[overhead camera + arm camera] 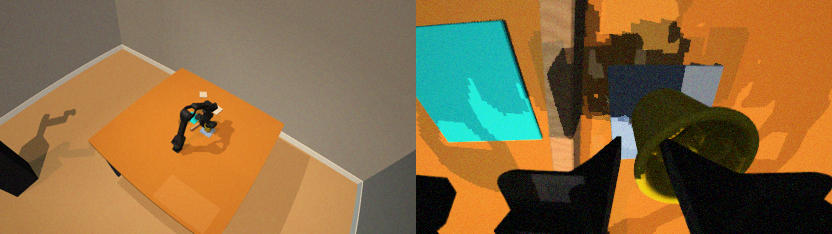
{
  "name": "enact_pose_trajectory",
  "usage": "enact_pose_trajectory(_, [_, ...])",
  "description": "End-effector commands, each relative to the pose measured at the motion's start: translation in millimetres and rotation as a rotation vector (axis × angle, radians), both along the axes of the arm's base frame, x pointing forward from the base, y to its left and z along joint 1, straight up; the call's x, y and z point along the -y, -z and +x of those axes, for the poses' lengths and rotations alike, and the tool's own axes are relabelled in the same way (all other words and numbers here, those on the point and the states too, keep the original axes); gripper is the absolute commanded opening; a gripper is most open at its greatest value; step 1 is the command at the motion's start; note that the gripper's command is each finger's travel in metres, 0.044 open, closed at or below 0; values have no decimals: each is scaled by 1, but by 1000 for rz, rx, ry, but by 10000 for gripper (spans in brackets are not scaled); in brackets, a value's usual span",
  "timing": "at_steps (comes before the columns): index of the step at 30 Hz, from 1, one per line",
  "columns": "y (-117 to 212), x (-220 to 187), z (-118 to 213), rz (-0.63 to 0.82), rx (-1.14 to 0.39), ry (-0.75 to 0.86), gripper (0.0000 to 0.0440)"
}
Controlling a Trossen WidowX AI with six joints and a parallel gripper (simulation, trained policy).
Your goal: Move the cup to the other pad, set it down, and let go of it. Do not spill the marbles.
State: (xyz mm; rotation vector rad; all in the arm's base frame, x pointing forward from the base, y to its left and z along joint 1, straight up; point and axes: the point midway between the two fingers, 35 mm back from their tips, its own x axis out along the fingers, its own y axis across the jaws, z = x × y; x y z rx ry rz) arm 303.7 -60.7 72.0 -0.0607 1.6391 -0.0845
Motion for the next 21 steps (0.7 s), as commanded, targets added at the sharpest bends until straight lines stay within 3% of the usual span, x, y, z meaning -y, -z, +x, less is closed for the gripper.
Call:
enact_pose_trajectory(1, [10,0,-1,14,-5,-48,130])
enact_pose_trajectory(7, [12,3,0,18,-11,-126,0])
enact_pose_trajectory(21, [-17,-1,10,34,26,-218,8])
